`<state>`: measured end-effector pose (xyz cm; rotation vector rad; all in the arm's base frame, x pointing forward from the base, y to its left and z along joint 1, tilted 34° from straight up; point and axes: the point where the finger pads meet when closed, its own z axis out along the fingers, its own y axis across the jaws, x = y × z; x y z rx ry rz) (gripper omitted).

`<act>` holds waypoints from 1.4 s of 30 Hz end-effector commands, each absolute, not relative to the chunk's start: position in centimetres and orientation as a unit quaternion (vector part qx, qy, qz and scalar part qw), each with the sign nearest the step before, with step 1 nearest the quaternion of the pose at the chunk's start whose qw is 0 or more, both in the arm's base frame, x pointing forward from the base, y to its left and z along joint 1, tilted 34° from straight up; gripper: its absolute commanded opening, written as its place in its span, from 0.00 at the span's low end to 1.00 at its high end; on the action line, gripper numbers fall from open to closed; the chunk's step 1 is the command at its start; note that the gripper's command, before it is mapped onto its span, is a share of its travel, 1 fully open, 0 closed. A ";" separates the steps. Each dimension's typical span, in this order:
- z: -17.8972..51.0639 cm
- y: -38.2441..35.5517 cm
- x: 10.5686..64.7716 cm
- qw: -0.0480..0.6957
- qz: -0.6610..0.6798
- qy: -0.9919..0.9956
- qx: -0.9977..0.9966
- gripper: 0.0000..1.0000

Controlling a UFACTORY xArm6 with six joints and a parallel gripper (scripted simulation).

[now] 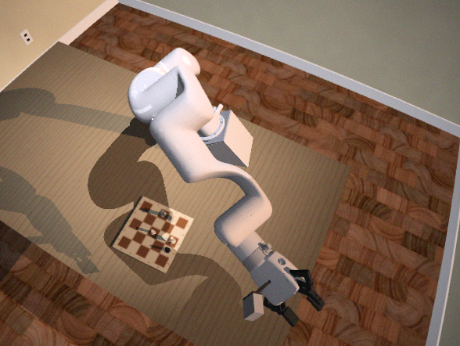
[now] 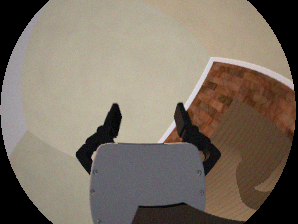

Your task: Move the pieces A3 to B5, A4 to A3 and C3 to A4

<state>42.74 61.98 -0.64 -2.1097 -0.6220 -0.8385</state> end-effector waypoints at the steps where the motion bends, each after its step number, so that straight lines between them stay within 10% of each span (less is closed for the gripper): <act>1: -0.4 62.2 42.7 0.385 -0.330 -0.244 -0.826 1.00; 42: 2.3 67.0 47.3 0.478 -0.495 -0.120 -0.716 1.00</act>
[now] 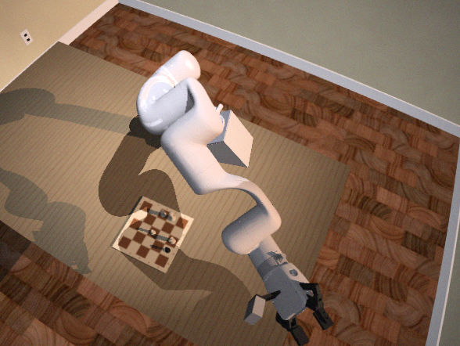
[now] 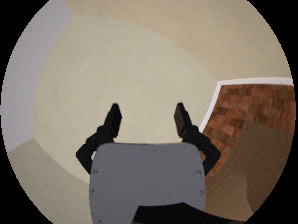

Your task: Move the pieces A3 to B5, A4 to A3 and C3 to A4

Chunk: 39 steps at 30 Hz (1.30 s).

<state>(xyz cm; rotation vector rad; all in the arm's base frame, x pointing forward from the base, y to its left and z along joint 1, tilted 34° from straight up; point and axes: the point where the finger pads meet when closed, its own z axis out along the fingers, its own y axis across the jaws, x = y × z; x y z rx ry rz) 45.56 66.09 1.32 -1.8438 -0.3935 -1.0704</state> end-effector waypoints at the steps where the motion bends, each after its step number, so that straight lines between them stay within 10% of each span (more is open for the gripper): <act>1: 2.3 67.0 47.3 0.478 -0.495 -0.120 -0.716 1.00; 26: 3.3 54.6 57.3 0.278 -0.750 0.100 -0.592 1.00; 39: 0.4 41.0 57.4 0.021 -0.813 0.208 -0.544 1.00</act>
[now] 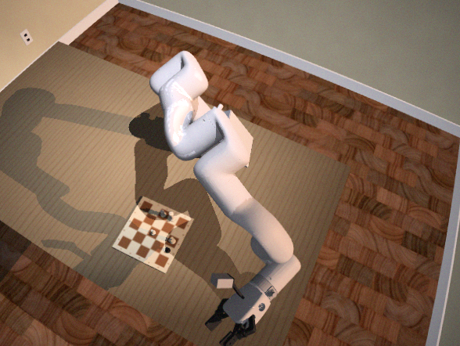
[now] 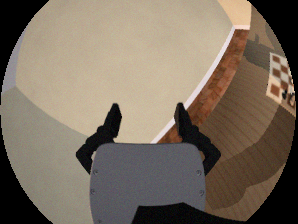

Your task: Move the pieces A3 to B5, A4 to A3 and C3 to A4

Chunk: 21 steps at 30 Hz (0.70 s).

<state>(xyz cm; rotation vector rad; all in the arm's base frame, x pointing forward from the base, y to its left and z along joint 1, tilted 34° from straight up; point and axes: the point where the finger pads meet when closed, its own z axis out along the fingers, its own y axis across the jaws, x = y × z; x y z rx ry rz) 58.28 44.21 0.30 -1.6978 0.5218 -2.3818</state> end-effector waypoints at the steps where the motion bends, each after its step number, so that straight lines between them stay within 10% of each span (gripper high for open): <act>1: -0.4 38.4 56.7 -0.034 -0.813 0.224 -0.536 1.00; 21: -4.5 24.9 48.6 -0.361 -0.736 0.285 -0.498 1.00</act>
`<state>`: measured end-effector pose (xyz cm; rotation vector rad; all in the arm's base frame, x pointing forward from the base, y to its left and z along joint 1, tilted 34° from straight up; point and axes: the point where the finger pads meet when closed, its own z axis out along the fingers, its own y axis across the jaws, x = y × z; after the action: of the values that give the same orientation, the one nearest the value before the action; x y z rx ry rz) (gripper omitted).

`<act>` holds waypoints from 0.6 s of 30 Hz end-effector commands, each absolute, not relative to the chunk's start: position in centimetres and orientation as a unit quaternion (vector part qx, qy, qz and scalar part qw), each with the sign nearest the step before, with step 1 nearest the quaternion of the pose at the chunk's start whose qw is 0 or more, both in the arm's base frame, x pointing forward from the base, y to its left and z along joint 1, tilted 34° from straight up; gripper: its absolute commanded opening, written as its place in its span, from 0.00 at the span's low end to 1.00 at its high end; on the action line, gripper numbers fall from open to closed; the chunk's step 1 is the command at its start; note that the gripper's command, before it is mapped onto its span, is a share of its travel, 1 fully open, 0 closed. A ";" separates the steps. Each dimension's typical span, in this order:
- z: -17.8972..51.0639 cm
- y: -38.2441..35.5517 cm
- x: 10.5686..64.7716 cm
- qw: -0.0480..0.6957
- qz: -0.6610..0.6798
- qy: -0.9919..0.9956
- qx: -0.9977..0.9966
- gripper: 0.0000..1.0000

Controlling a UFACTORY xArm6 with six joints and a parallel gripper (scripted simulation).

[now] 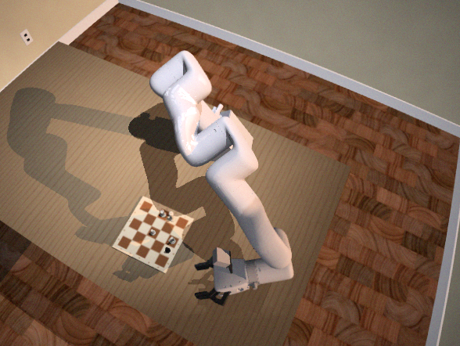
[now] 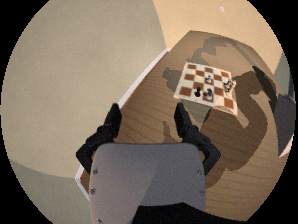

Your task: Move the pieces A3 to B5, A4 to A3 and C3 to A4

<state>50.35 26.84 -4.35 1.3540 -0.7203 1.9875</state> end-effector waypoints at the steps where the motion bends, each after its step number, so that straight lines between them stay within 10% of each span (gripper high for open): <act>1: -4.9 23.8 47.5 0.393 0.720 -0.288 0.494 1.00; 18: -6.2 19.6 41.9 0.532 0.637 -0.293 0.475 1.00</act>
<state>42.01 19.51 -6.33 1.1362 -0.6958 1.5227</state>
